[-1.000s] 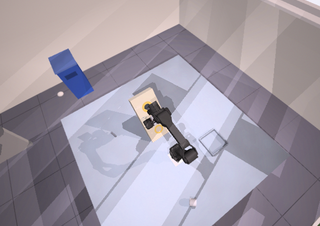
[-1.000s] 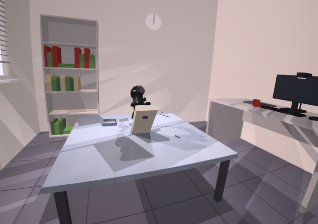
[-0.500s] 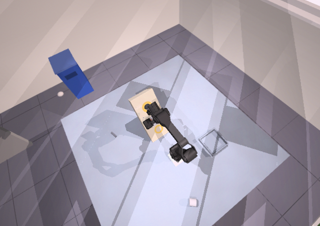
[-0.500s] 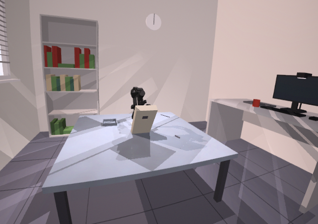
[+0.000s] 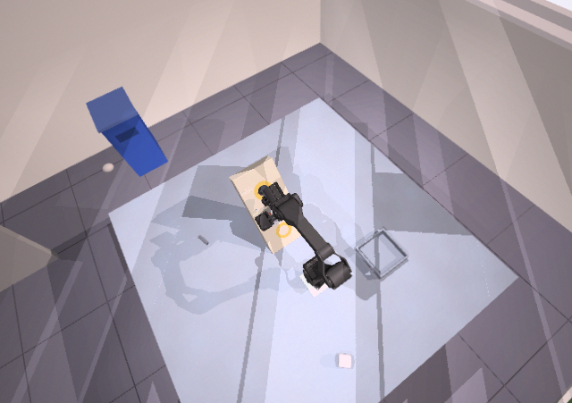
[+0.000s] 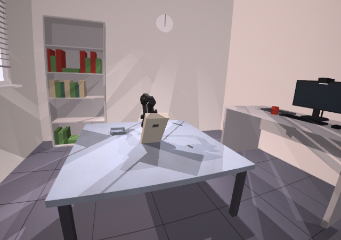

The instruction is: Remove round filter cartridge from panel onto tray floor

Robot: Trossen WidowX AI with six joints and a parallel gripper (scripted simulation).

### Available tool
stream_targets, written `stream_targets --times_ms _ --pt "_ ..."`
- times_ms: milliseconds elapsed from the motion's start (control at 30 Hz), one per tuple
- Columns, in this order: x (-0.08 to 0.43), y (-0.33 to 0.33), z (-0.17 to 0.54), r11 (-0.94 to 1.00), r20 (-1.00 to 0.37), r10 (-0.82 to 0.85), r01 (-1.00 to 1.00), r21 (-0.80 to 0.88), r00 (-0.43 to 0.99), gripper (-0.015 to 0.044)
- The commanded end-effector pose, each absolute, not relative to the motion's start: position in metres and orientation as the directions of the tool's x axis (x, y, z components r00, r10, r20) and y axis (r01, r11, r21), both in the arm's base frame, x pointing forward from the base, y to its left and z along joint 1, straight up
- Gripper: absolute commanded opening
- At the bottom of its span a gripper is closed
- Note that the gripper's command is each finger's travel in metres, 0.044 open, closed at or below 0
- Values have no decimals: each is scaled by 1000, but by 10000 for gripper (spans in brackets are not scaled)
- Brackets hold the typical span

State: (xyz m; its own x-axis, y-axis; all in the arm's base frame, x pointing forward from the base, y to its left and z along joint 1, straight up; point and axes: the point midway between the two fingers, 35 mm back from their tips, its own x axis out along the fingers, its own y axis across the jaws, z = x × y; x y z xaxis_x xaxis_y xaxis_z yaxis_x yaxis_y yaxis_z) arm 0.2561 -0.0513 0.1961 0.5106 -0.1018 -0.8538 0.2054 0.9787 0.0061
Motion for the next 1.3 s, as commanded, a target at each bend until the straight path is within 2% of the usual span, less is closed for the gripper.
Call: stream_targets --times_ms 0,500,733,1267 --pt "256 -51 197 979 -853 -102 205 6 512 285" --pt "256 -51 197 979 -853 -102 205 6 512 185" --pt "261 -53 204 978 -852 -105 207 3 512 1" --pt "262 -54 237 977 -852 -112 211 -1 511 0"
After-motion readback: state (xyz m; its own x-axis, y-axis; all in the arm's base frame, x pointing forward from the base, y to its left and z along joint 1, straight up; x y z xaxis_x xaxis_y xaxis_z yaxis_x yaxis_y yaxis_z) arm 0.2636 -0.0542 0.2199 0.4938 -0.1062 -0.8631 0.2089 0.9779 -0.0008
